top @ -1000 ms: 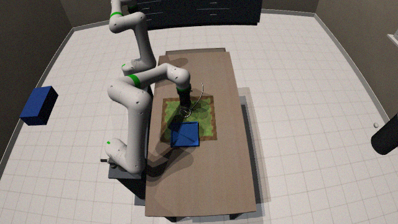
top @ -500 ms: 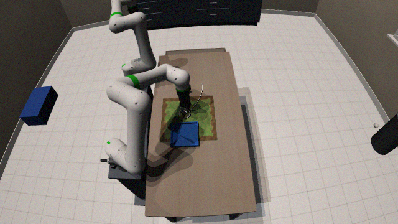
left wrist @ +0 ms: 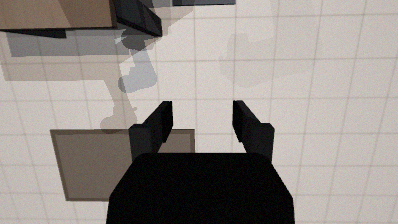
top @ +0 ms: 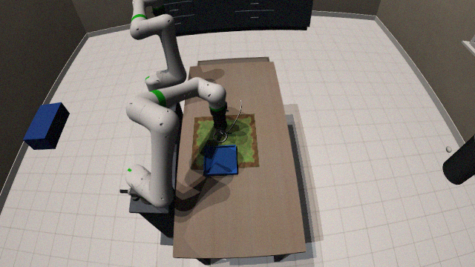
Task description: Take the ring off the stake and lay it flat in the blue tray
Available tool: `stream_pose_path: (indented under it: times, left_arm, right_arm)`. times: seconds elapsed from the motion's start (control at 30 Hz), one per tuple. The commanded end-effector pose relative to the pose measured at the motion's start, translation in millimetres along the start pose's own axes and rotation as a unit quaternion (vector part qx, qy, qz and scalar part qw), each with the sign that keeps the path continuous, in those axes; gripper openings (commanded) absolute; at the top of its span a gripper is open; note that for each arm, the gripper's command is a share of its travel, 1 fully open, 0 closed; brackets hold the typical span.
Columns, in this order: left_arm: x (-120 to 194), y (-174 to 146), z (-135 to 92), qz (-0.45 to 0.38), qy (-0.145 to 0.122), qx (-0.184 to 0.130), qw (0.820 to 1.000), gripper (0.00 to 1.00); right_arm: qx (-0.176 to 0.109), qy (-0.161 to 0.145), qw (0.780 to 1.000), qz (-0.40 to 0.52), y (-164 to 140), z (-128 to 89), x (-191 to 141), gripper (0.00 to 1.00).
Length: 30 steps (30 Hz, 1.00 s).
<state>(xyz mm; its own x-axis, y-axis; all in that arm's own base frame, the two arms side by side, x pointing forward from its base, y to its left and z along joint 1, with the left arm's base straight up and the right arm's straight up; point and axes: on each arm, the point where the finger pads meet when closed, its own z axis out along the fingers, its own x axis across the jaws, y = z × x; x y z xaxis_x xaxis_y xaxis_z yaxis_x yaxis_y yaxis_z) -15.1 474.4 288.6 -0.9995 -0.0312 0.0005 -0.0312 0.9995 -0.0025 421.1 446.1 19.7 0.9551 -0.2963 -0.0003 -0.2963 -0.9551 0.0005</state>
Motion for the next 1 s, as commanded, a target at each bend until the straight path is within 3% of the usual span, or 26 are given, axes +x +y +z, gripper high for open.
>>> stream_pose_path:
  times: [0.0,0.6,0.97]
  left_arm:
    - [-0.2,0.4,-1.0,0.0,0.0,-0.001,1.0,1.0]
    - [-0.2,0.4,-1.0,0.0,0.0,-0.001,1.0,1.0]
    - [-0.2,0.4,-1.0,0.0,0.0,-0.001,1.0,1.0]
  right_arm:
    - [0.001,0.001,1.0,0.0,0.3,-1.2,0.4,0.0]
    - [0.001,0.001,1.0,0.0,8.4,-3.0,0.4,0.0]
    - [0.001,0.001,1.0,0.0,8.4,-36.8,0.3,0.0]
